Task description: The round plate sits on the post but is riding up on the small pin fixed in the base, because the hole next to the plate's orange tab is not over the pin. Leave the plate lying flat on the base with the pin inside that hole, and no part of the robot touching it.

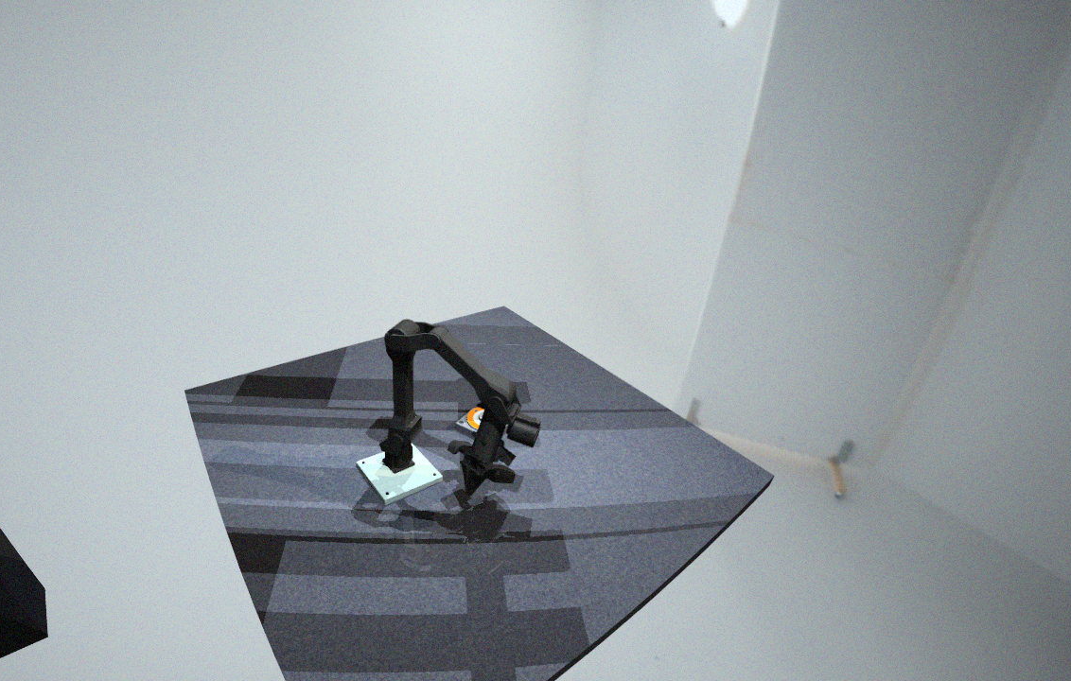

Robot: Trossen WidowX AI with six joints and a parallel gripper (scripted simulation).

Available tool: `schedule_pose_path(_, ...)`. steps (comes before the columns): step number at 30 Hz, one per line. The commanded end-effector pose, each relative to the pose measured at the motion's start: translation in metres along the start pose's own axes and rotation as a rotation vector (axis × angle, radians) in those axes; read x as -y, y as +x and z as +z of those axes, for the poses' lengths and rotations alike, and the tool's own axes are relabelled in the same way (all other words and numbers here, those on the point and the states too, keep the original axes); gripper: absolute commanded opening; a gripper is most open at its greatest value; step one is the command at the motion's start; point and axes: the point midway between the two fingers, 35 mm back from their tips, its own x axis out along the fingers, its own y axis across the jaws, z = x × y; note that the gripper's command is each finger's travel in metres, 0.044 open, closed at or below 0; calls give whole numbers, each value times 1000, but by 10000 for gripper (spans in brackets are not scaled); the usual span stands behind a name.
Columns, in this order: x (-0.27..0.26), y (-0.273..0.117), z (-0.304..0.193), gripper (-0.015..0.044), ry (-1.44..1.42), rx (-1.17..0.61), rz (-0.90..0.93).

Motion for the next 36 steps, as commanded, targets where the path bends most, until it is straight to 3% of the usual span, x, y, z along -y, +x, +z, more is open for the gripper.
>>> schedule_pose_path(1, -23, -33, 42, 0, 14, 135, -22)
schedule_pose_path(11, -115, -101, 104, 0, 4, 390, 61)
schedule_pose_path(20, -210, -146, 112, 0, -48, 502, 222)
schedule_pose_path(30, -214, -148, 112, 0, -54, 507, 237)
schedule_pose_path(36, -219, -129, 124, 0, -54, 507, 237)
